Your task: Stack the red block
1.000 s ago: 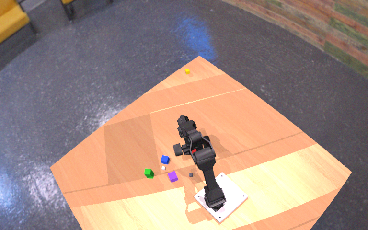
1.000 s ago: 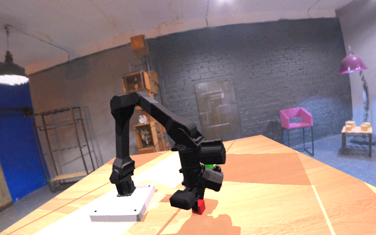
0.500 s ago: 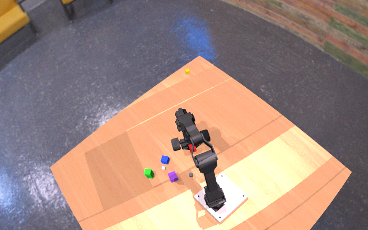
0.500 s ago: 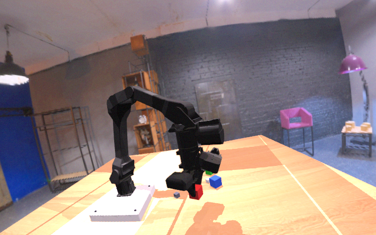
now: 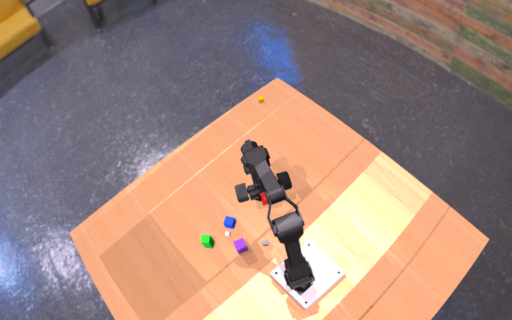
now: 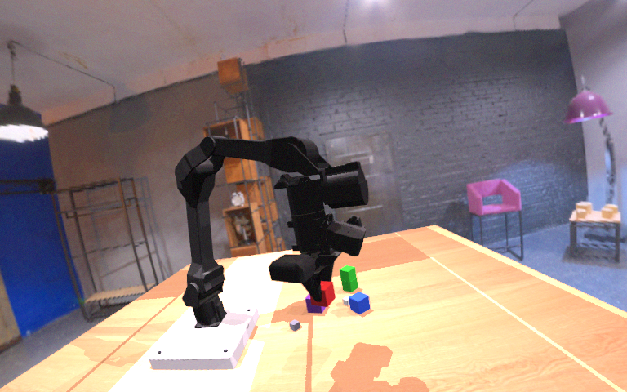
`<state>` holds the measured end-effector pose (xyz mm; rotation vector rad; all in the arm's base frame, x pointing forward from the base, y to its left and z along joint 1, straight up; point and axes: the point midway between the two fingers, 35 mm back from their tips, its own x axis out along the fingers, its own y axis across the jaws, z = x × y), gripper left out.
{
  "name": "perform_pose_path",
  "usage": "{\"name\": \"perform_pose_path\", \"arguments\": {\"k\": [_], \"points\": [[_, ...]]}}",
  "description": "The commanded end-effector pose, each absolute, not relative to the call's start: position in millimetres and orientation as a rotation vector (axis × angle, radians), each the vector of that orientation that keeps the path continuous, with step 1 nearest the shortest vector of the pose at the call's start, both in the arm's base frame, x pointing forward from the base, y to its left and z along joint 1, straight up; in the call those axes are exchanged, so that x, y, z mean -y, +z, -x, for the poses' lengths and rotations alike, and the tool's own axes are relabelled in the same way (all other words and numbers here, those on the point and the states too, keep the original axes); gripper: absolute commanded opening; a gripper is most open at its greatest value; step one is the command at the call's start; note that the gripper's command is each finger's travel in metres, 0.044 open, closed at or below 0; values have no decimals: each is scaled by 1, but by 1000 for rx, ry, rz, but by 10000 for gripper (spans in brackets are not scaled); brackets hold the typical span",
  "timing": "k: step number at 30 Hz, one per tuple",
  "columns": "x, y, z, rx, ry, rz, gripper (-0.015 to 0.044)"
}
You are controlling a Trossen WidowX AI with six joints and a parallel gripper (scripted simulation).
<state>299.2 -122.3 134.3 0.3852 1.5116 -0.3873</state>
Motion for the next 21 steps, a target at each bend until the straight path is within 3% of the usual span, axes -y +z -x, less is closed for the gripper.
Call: {"name": "perform_pose_path", "arguments": {"k": [1, 21], "points": [[122, 135, -299, -1512, -387, -385, 0], [42, 141, -344, -1508, -381, -389, 0]]}}
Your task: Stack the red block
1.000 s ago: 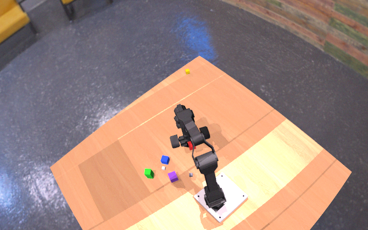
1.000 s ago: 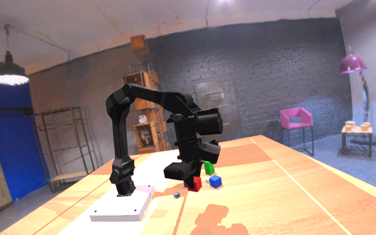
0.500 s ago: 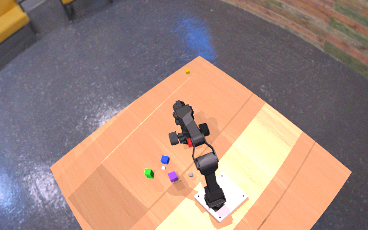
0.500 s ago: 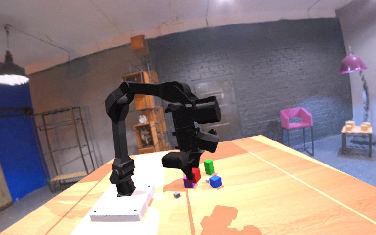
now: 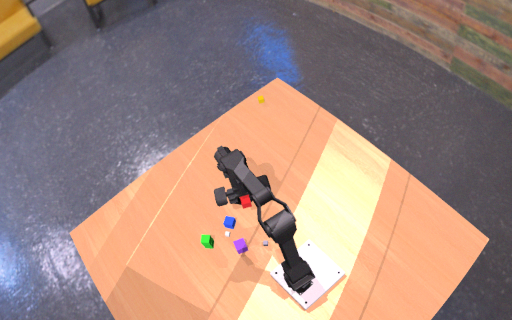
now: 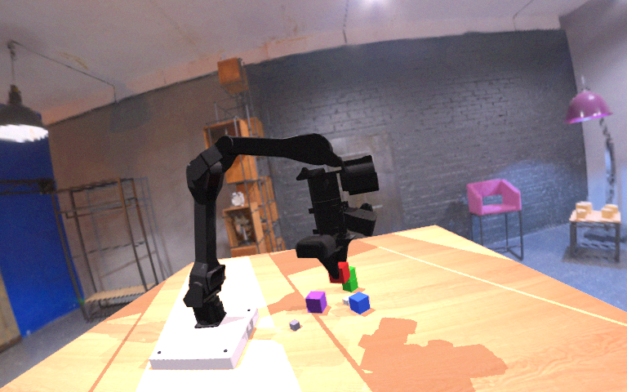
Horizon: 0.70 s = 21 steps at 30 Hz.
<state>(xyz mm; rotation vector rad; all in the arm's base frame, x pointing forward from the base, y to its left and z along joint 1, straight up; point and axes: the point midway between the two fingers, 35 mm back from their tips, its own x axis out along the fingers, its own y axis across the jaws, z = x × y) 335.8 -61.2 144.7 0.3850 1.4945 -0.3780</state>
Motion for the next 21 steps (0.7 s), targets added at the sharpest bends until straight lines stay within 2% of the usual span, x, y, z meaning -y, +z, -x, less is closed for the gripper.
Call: {"name": "perform_pose_path", "arguments": {"k": [1, 21], "points": [[36, 142, -346, -1508, -381, -389, 0], [-89, 142, -365, -1510, -371, -399, 0]]}}
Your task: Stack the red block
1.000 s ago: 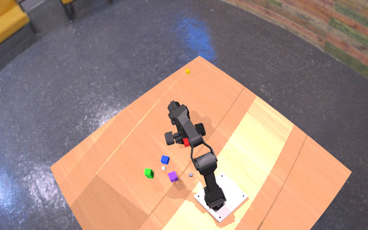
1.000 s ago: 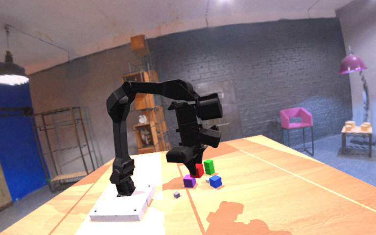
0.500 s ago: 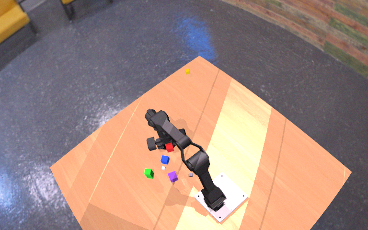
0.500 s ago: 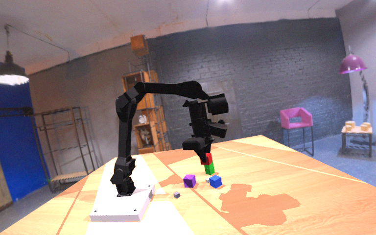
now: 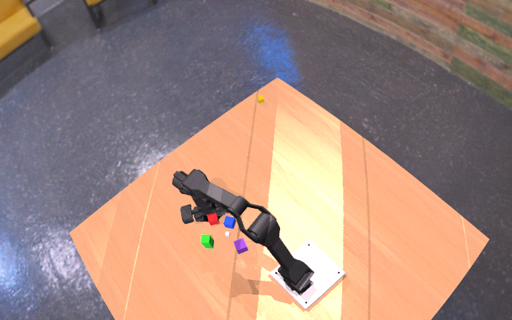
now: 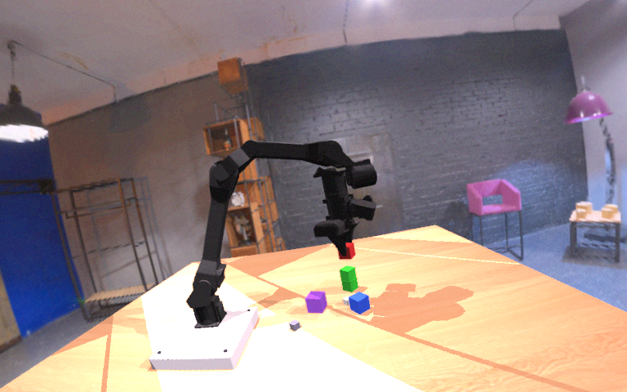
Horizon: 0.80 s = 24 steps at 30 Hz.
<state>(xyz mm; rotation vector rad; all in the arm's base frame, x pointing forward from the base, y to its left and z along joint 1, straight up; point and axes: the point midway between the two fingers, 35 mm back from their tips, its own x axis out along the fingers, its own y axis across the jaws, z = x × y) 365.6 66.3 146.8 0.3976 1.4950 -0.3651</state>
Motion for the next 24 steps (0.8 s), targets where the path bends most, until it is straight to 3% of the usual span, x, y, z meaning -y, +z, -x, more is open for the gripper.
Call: {"name": "perform_pose_path", "arguments": {"k": [1, 7, 24], "points": [[-96, 142, -365, -1510, -370, -400, 0], [-131, 142, -362, -1512, -368, -403, 0], [-132, 115, -363, -1512, -368, -403, 0]]}}
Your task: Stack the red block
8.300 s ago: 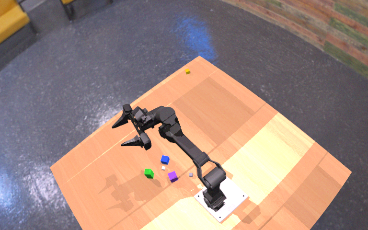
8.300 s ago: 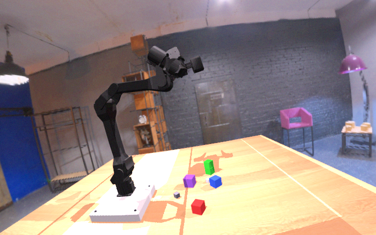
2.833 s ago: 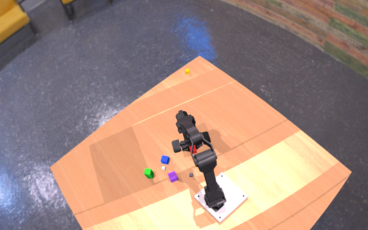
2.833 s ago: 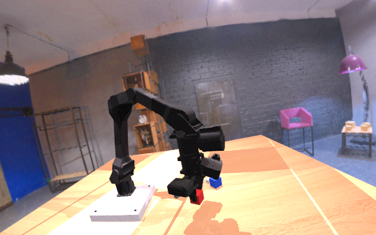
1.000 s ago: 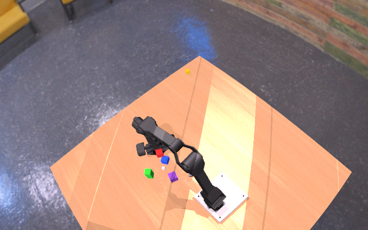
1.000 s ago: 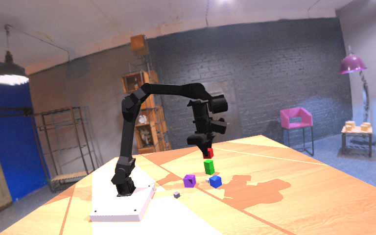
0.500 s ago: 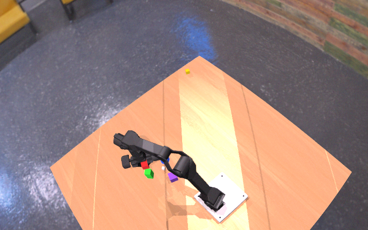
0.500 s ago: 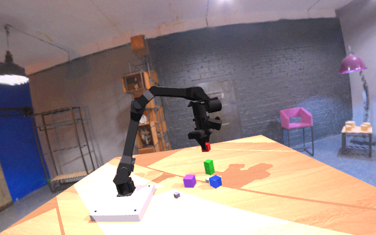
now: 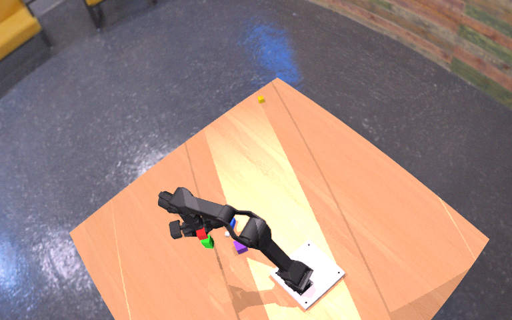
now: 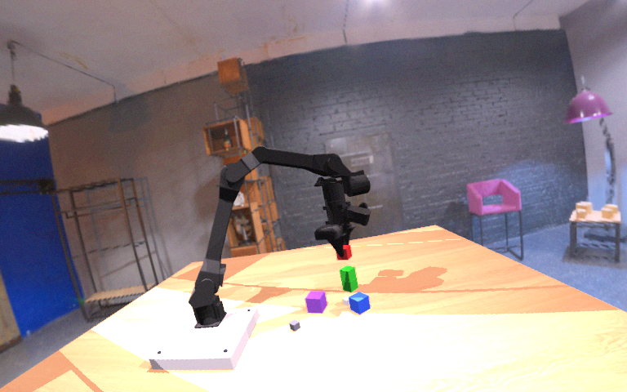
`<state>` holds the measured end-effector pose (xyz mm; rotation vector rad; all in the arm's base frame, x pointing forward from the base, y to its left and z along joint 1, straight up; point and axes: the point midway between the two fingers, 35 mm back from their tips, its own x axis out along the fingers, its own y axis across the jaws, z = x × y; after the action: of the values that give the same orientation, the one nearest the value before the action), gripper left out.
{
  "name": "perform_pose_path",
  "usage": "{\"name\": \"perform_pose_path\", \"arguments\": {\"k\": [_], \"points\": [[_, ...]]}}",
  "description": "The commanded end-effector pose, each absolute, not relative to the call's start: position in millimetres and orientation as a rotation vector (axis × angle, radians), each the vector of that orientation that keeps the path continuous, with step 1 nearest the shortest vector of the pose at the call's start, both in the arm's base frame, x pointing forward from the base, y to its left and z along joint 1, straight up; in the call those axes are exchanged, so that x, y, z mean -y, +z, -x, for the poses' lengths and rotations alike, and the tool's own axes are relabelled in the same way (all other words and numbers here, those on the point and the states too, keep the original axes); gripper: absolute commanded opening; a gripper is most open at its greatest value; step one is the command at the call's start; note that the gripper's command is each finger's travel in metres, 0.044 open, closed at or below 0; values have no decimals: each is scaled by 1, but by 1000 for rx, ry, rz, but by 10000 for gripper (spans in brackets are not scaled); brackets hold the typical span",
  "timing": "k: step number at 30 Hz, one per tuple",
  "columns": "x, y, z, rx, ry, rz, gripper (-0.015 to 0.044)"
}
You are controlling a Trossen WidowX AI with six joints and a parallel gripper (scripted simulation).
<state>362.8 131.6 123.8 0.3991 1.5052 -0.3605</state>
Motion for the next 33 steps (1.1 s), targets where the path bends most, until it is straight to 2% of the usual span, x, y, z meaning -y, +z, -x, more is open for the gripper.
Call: {"name": "perform_pose_path", "arguments": {"k": [1, 7, 33], "points": [[-132, 112, -363, -1512, -368, -403, 0], [-132, 92, -364, -1512, -368, -403, 0], [-132, 91, -364, -1512, -368, -403, 0]]}}
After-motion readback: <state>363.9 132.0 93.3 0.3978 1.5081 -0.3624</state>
